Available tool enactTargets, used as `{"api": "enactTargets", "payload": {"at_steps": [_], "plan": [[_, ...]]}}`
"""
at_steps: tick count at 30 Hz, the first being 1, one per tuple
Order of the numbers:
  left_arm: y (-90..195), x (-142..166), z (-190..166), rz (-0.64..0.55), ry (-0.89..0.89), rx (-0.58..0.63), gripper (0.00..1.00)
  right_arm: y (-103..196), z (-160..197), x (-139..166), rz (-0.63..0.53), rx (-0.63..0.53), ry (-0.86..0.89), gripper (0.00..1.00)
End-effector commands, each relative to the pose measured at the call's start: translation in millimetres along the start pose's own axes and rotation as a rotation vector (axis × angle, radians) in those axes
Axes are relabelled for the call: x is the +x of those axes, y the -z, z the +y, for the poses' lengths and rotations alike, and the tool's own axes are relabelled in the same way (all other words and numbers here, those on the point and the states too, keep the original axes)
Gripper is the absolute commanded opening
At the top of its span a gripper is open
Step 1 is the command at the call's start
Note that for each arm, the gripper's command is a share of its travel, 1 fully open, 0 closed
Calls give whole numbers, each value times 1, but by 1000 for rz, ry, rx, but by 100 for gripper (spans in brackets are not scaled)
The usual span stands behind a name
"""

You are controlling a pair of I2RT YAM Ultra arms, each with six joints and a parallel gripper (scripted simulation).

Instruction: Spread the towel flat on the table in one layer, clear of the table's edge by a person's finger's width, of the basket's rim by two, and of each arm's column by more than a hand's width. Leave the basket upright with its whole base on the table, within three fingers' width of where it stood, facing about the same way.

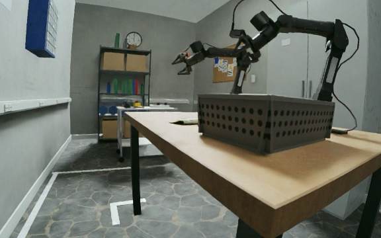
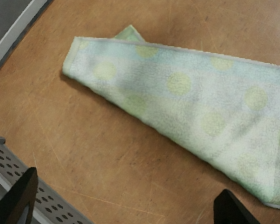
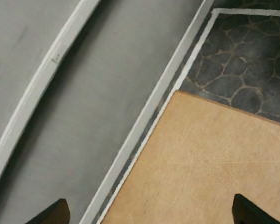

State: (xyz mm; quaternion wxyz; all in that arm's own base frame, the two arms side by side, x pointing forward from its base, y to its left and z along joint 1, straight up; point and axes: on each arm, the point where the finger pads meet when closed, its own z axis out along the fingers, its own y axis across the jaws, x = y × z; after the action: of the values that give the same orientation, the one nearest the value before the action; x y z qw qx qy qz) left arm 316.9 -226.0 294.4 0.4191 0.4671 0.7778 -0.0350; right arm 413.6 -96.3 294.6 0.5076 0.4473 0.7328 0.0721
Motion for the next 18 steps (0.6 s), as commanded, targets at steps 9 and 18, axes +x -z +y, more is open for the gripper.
{"api": "enactTargets", "payload": {"at_steps": [9, 18], "plan": [[57, -48, 20, -494, 305, -153, 100, 53, 36, -25, -172, -283, 379, 100], [87, -26, 76, -663, 498, -306, 100, 120, 52, -38, -425, -433, 736, 100]]}}
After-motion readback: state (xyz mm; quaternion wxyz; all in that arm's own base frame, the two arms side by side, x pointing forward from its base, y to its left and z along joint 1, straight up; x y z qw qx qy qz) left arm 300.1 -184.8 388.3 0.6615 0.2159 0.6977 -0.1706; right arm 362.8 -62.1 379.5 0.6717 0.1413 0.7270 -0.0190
